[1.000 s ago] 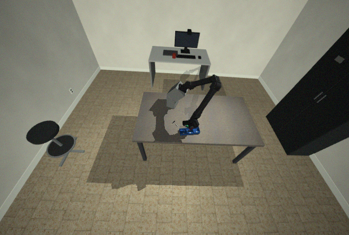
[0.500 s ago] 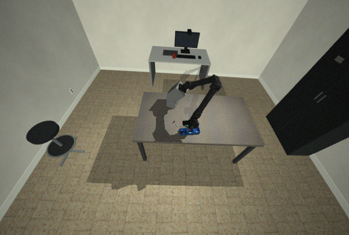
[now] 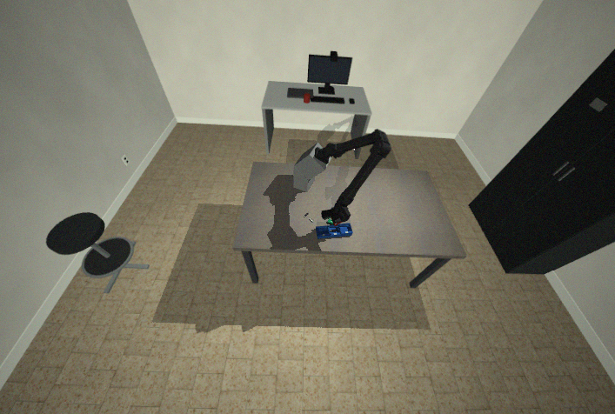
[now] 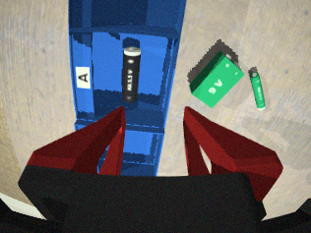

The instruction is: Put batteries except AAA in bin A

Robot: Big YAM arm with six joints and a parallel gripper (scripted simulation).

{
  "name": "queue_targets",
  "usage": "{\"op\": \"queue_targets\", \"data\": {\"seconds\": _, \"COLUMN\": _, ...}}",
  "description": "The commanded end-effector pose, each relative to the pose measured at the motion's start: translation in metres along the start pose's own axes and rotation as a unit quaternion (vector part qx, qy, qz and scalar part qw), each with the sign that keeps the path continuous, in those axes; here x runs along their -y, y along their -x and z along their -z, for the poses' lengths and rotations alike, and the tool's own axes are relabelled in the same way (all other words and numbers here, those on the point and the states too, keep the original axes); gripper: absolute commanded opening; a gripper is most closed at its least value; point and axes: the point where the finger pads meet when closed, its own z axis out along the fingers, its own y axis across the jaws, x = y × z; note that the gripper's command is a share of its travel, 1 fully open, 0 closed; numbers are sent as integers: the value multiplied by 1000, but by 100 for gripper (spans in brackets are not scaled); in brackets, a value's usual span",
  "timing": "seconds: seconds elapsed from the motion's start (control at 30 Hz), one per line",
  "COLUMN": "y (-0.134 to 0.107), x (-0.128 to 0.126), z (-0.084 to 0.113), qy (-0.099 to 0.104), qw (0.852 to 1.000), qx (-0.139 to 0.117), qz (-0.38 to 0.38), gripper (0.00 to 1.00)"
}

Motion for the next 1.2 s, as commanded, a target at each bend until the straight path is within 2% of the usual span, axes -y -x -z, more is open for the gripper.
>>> {"op": "queue_targets", "data": {"seconds": 0.0, "y": -8, "x": 23, "z": 10, "qy": 6, "qw": 997, "qx": 0, "qz": 78, "gripper": 41}}
{"op": "queue_targets", "data": {"seconds": 0.1, "y": -7, "x": 47, "z": 16, "qy": 3, "qw": 993, "qx": 1, "qz": 115, "gripper": 41}}
{"op": "queue_targets", "data": {"seconds": 0.17, "y": -7, "x": 52, "z": 17, "qy": 0, "qw": 991, "qx": 2, "qz": 137, "gripper": 41}}
{"op": "queue_targets", "data": {"seconds": 0.2, "y": -1, "x": 64, "z": 9, "qy": -9, "qw": 989, "qx": 1, "qz": 148, "gripper": 41}}
{"op": "queue_targets", "data": {"seconds": 0.3, "y": -1, "x": 64, "z": 9, "qy": -10, "qw": 987, "qx": 1, "qz": 159, "gripper": 41}}
{"op": "queue_targets", "data": {"seconds": 0.33, "y": -8, "x": 46, "z": 18, "qy": -5, "qw": 982, "qx": 2, "qz": 188, "gripper": 41}}
{"op": "queue_targets", "data": {"seconds": 0.5, "y": -1, "x": 63, "z": 9, "qy": -9, "qw": 969, "qx": 1, "qz": 248, "gripper": 41}}
{"op": "queue_targets", "data": {"seconds": 0.8, "y": -3, "x": 59, "z": 12, "qy": -4, "qw": 933, "qx": 1, "qz": 359, "gripper": 41}}
{"op": "queue_targets", "data": {"seconds": 0.87, "y": -3, "x": 59, "z": 12, "qy": -4, "qw": 933, "qx": 1, "qz": 359, "gripper": 41}}
{"op": "queue_targets", "data": {"seconds": 0.9, "y": -3, "x": 59, "z": 12, "qy": -3, "qw": 921, "qx": 1, "qz": 388, "gripper": 41}}
{"op": "queue_targets", "data": {"seconds": 1.17, "y": -3, "x": 59, "z": 12, "qy": -2, "qw": 878, "qx": 2, "qz": 479, "gripper": 41}}
